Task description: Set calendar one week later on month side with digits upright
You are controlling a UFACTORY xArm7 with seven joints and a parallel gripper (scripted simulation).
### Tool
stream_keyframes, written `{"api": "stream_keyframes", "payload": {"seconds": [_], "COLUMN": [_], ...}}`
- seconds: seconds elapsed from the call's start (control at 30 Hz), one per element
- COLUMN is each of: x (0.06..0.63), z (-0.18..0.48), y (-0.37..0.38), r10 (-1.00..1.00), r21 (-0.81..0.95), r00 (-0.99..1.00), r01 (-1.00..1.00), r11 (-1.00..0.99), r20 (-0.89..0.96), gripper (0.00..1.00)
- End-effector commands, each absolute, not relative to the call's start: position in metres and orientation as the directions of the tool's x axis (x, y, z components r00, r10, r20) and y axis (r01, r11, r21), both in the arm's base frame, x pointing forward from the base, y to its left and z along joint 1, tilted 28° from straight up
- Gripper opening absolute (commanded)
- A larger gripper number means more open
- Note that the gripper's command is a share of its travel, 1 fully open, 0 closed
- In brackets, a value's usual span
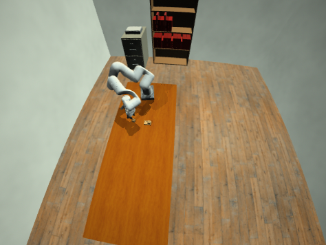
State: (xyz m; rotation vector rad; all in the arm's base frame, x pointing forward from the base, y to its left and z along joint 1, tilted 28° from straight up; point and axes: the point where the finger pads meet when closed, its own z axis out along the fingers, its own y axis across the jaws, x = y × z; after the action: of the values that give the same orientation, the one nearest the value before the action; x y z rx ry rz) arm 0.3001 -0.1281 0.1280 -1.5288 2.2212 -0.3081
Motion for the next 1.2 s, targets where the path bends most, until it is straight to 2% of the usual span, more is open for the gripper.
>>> {"api": "stream_keyframes", "payload": {"seconds": [0.0,1.17], "x": [0.2984,0.3025], "z": [0.1324,0.1325], "y": [-0.1286,-0.1193], "r10": [-0.928,-0.848], "r21": [-0.412,-0.412], "r00": [-0.304,-0.483], "r01": [-0.833,-0.833], "r11": [0.369,0.369], "r20": [-0.217,0.216], "gripper": [0.47,0.47]}}
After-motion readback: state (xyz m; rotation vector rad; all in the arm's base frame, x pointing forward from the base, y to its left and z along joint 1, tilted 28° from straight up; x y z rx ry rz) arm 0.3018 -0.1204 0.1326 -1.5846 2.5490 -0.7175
